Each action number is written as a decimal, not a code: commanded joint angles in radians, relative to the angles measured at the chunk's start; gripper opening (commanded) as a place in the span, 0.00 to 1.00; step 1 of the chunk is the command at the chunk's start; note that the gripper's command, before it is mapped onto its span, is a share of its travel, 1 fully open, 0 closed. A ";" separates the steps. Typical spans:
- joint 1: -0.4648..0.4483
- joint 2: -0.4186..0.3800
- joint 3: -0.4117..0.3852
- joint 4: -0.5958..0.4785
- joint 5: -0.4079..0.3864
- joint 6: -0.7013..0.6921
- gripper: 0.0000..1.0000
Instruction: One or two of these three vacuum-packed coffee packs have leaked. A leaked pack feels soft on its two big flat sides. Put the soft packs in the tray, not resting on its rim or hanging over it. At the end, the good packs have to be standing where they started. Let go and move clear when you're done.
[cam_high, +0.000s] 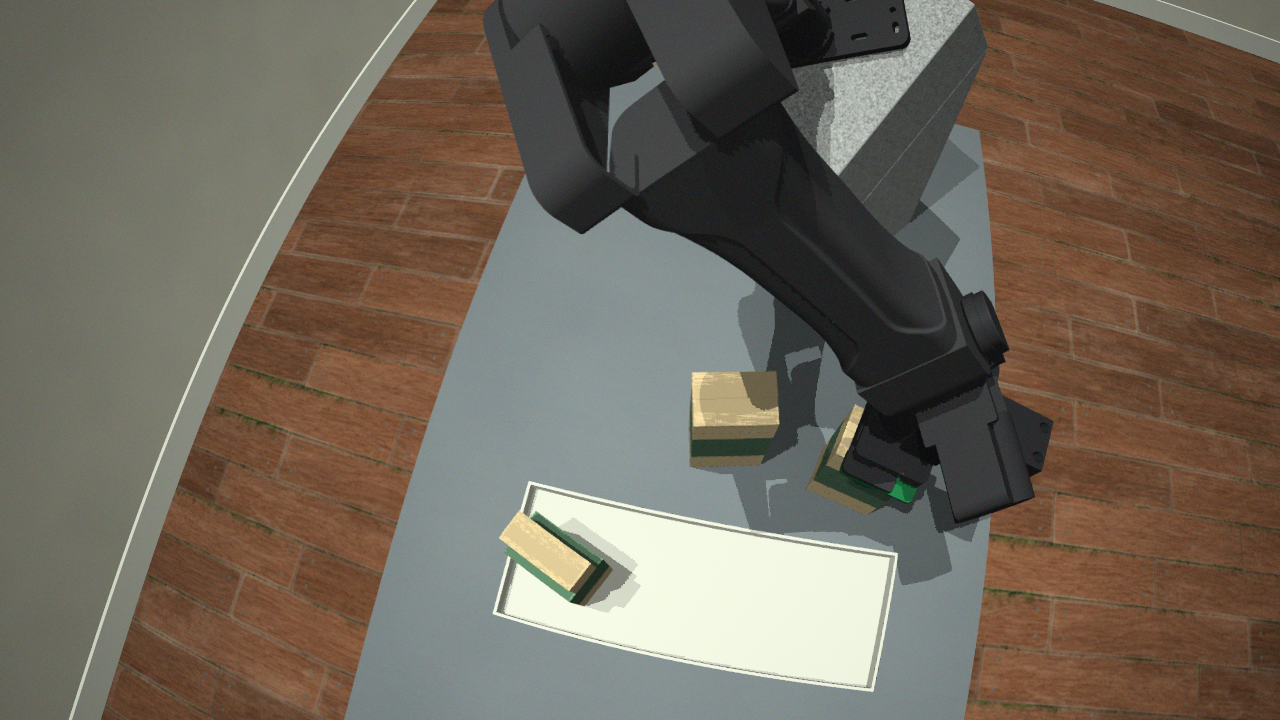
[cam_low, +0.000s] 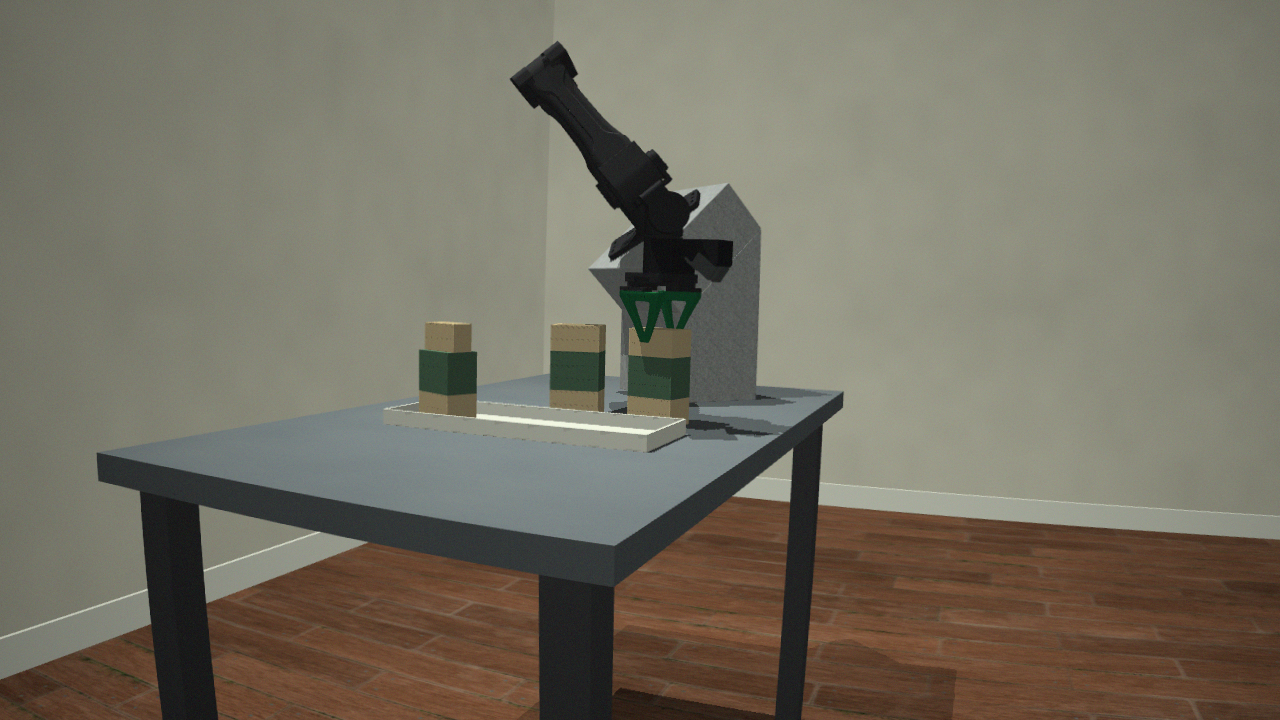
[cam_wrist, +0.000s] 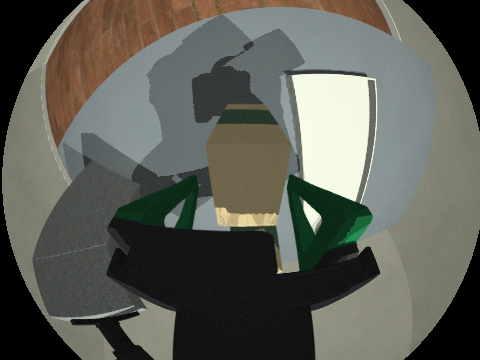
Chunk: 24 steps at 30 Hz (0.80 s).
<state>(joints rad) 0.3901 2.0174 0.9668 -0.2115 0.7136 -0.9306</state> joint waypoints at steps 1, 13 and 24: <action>-0.006 0.020 -0.012 0.050 -0.015 -0.029 0.79; -0.021 0.042 0.004 0.107 -0.024 -0.062 0.79; -0.021 0.042 0.004 0.095 -0.024 -0.059 0.79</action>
<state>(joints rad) 0.3614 2.0613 0.9668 -0.1173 0.6979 -0.9852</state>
